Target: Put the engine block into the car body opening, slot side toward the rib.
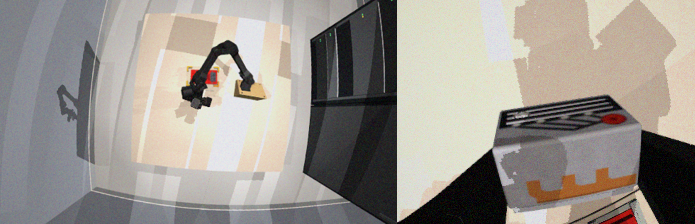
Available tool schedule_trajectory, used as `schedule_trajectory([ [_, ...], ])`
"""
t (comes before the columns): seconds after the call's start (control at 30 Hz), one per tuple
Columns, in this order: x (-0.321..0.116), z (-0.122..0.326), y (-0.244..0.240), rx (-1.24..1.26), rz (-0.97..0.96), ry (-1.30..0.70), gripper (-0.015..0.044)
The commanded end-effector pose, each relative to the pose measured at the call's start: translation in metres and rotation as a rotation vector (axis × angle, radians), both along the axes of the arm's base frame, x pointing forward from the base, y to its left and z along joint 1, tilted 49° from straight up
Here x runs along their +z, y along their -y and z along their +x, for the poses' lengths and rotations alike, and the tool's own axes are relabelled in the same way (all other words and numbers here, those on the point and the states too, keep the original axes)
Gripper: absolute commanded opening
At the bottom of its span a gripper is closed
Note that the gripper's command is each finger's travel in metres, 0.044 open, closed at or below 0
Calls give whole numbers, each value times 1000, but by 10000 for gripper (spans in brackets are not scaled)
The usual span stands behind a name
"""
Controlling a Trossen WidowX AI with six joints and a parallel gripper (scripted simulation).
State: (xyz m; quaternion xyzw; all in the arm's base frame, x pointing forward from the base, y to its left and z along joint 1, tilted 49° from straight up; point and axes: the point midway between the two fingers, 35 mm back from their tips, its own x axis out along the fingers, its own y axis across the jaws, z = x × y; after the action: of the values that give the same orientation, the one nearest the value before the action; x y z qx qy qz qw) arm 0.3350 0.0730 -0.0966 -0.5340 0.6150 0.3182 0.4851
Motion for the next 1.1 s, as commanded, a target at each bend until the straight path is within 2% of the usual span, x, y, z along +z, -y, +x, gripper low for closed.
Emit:
schedule_trajectory([
  [0.0, 3, -2, 4, 22, 117, 29, 0],
  [0.13, 5, -3, 7, 47, 216, 65, 0],
  [0.4, 5, -3, 8, 49, 225, 68, 0],
  [0.63, -3, -4, 21, 65, 344, 93, 0],
  [1.07, -20, -6, 42, 67, 352, 96, 0],
])
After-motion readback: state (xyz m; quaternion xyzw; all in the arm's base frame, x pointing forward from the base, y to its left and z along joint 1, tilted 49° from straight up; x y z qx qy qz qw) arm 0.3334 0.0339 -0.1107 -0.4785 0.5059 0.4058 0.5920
